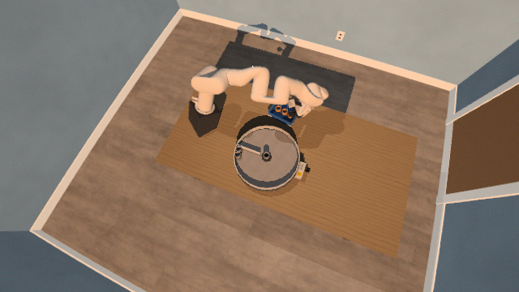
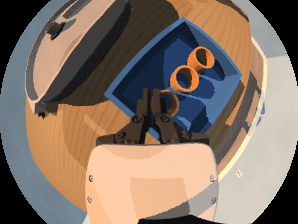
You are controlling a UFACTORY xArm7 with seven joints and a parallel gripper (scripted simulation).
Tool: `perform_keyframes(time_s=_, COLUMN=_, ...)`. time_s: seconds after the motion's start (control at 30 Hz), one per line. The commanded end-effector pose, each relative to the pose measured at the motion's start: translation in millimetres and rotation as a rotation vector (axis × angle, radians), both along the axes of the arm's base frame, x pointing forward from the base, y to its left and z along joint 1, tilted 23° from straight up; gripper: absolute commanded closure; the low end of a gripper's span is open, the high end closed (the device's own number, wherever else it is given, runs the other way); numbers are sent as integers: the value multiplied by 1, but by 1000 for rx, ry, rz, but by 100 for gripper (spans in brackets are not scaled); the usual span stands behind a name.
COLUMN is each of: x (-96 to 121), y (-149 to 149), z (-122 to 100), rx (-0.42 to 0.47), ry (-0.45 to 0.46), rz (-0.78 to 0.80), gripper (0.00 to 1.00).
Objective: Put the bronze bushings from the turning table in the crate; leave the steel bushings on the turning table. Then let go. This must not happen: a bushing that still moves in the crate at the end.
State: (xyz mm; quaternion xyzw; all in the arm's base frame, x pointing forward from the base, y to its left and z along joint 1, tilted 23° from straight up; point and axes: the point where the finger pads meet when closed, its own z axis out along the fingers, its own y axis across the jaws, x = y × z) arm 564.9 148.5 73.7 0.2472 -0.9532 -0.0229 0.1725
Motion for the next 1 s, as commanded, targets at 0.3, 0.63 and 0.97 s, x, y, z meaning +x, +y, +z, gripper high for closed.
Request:
perform_keyframes(time_s=0.3, x=2, y=0, z=0, rx=1, ry=-4, rz=-1, gripper=100)
perform_keyframes(time_s=0.63, x=2, y=0, z=0, rx=1, ry=-4, rz=-1, gripper=100)
perform_keyframes(time_s=0.97, x=2, y=0, z=0, rx=1, ry=-4, rz=-1, gripper=89)
